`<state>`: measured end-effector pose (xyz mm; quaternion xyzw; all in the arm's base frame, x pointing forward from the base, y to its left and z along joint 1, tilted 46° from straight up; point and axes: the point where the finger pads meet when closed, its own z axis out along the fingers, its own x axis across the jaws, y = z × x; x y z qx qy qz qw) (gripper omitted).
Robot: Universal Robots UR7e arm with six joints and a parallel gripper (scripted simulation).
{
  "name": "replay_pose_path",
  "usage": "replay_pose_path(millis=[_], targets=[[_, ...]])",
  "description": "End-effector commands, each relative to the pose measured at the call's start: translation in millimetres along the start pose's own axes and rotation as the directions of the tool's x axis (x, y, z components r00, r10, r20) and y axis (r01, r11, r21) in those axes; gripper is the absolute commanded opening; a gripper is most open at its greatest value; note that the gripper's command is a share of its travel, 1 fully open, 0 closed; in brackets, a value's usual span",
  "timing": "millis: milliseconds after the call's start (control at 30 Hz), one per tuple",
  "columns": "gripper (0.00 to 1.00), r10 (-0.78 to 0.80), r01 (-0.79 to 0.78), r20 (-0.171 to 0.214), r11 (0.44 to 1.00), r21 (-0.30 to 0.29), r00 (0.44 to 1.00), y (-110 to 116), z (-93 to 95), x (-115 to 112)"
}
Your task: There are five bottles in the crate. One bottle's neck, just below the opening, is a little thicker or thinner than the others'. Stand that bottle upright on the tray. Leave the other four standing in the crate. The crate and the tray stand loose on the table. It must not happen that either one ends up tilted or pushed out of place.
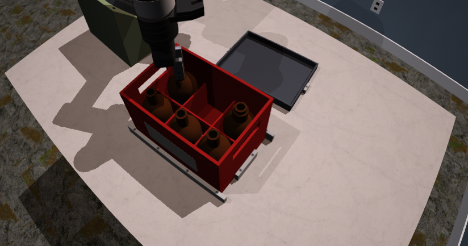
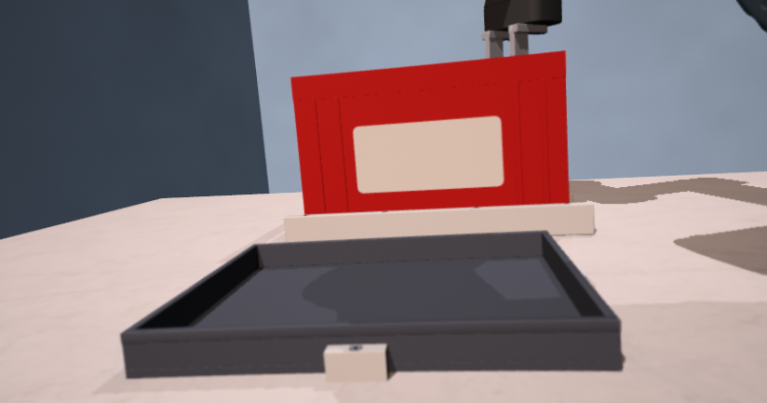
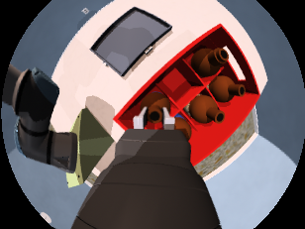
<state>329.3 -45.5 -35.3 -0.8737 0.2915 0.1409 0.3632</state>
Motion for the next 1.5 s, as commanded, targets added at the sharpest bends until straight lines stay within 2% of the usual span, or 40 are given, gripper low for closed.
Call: replay_pose_path(millis=[0,1300,1333,1467], targets=[[0.0,0.0,0.0,-0.001,1.0,0.0,1.0,0.1,-0.4,0.4],[0.0,0.0,0.0,-0.001,1.0,0.0,1.0,0.1,-0.4,0.4],[1.0,0.0,0.0,-0.001,1.0,0.0,1.0,0.1,-0.4,0.4],[1.0,0.0,0.0,-0.001,1.0,0.0,1.0,0.1,-0.4,0.4]])
